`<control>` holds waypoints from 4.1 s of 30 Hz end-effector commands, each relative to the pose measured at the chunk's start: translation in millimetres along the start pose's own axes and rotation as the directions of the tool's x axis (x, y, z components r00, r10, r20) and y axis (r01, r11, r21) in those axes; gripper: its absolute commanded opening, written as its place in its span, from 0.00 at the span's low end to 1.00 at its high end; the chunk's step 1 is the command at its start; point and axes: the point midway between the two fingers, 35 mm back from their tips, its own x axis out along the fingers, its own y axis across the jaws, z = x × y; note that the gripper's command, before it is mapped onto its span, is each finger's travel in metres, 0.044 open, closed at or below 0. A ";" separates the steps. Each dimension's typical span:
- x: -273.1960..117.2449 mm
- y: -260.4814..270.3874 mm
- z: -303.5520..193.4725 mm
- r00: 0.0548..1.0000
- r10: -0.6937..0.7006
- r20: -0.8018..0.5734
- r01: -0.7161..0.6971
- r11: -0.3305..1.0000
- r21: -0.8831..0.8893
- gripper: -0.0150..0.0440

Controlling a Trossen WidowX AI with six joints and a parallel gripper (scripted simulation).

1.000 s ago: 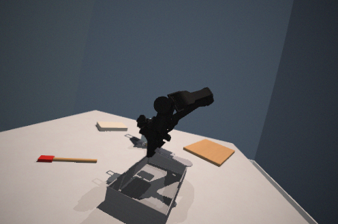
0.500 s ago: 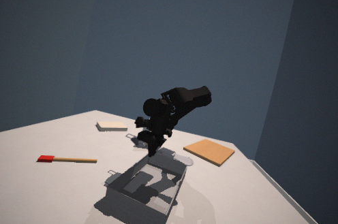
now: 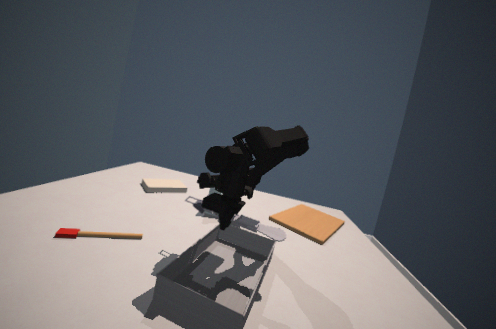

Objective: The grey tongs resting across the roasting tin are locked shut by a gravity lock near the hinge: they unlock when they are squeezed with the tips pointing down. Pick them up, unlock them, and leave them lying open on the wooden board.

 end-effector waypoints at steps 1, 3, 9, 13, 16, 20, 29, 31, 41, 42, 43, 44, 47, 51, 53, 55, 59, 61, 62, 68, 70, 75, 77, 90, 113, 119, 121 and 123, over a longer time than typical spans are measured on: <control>-1.0 -1.6 -5.4 1.000 0.000 0.001 0.000 0.997 -0.077 0.00; -1.9 -3.1 -10.4 1.000 0.001 0.002 0.000 0.988 -0.156 0.00; -5.0 -6.2 -22.2 1.000 0.005 0.026 0.005 0.936 -0.353 0.00; -6.9 -9.8 -32.4 1.000 0.006 0.027 0.008 0.866 -0.500 0.00; -8.3 -12.6 -40.1 1.000 0.008 0.028 0.010 0.798 -0.603 0.00; -10.0 -17.1 -50.3 1.000 0.009 0.029 0.015 0.689 -0.725 0.00; -13.9 -27.7 -72.7 1.000 0.012 0.028 0.022 0.381 -0.924 0.00; -14.6 -30.9 -77.4 0.999 0.014 0.033 0.027 0.303 -0.953 0.00; -19.0 -44.6 -101.2 0.999 0.018 0.030 0.032 -0.100 -0.994 0.00; -19.4 -46.1 -103.4 0.999 0.018 0.030 0.032 -0.141 -0.990 0.00; -19.9 -47.6 -105.7 0.999 0.018 0.029 0.032 -0.181 -0.983 0.00; -20.3 -49.1 -107.9 0.999 0.018 0.029 0.032 -0.220 -0.975 0.00; -21.6 -53.8 -114.5 0.999 0.019 0.028 0.032 -0.337 -0.941 0.00; -23.4 -60.3 -123.2 1.000 0.019 0.025 0.031 -0.485 -0.874 0.00; -24.3 -63.6 -127.5 1.000 0.020 0.023 0.030 -0.554 -0.832 0.00; -25.2 -67.0 -131.7 1.000 0.020 0.022 0.029 -0.619 -0.785 0.00; -27.0 -74.1 -140.0 1.000 0.020 0.019 0.028 -0.738 -0.674 0.00; -28.0 -77.7 -144.0 1.000 0.020 0.017 0.026 -0.790 -0.612 0.00; -28.4 -80.2 -146.1 1.000 0.021 0.018 0.028 -0.815 -0.579 0.00; -31.3 -91.4 -157.8 1.000 0.021 0.012 0.024 -0.930 -0.366 0.00; -32.3 -95.2 -161.5 1.000 0.020 0.010 0.023 -0.957 -0.290 0.00; -34.8 -105.2 -170.6 1.000 0.019 0.005 0.020 -0.996 -0.091 0.00; -35.9 -109.2 -174.1 1.000 0.019 0.003 0.019 -1.000 -0.011 0.00; -42.9 -136.9 -195.1 1.000 0.015 -0.013 0.020 -0.870 0.493 0.00; -57.2 -190.4 -224.3 0.999 0.000 -0.047 0.046 -0.125 0.991 0.00; -61.3 -205.0 -230.1 0.998 -0.006 -0.056 0.057 0.117 0.992 0.00; -62.7 -210.0 -231.9 0.998 -0.008 -0.059 0.060 0.197 0.979 0.00; -64.2 -214.9 -233.5 0.998 -0.010 -0.063 0.063 0.275 0.959 0.00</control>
